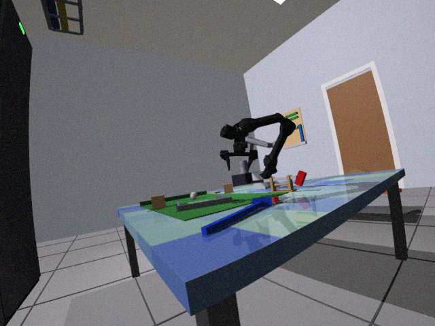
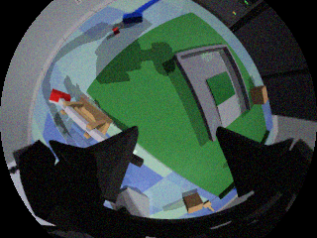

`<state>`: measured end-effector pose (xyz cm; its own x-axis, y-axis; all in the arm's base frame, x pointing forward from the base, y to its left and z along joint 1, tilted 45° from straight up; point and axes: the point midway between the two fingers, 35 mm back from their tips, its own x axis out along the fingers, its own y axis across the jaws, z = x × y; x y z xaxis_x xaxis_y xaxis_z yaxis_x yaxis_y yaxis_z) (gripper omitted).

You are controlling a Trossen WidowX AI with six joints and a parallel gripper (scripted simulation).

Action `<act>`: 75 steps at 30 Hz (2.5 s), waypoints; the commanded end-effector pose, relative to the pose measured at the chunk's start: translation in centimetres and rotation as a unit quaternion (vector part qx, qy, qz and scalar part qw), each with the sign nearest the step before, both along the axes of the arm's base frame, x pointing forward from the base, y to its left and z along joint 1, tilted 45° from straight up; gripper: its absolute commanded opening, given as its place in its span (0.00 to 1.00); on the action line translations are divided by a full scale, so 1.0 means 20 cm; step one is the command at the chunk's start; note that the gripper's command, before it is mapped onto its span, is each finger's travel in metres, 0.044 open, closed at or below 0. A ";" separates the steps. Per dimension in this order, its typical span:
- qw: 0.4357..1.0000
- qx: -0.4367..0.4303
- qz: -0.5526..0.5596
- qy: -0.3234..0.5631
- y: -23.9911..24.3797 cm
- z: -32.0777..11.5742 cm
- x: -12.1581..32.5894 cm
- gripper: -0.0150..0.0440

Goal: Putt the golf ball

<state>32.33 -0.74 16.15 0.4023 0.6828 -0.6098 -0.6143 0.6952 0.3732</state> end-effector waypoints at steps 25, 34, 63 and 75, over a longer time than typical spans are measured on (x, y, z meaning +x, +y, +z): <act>0.878 -0.024 0.392 -0.273 0.19 -0.09 -0.44 1.00; 0.878 -0.024 0.392 -0.273 0.27 -0.17 -0.43 1.00; 0.877 -0.026 0.394 -0.274 0.42 -0.33 -0.41 0.96; 0.877 -0.026 0.394 -0.274 0.42 -0.33 -0.41 0.42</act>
<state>24.21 7.73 9.58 0.0617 0.8579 -0.5100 -0.9890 -0.0165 -0.1472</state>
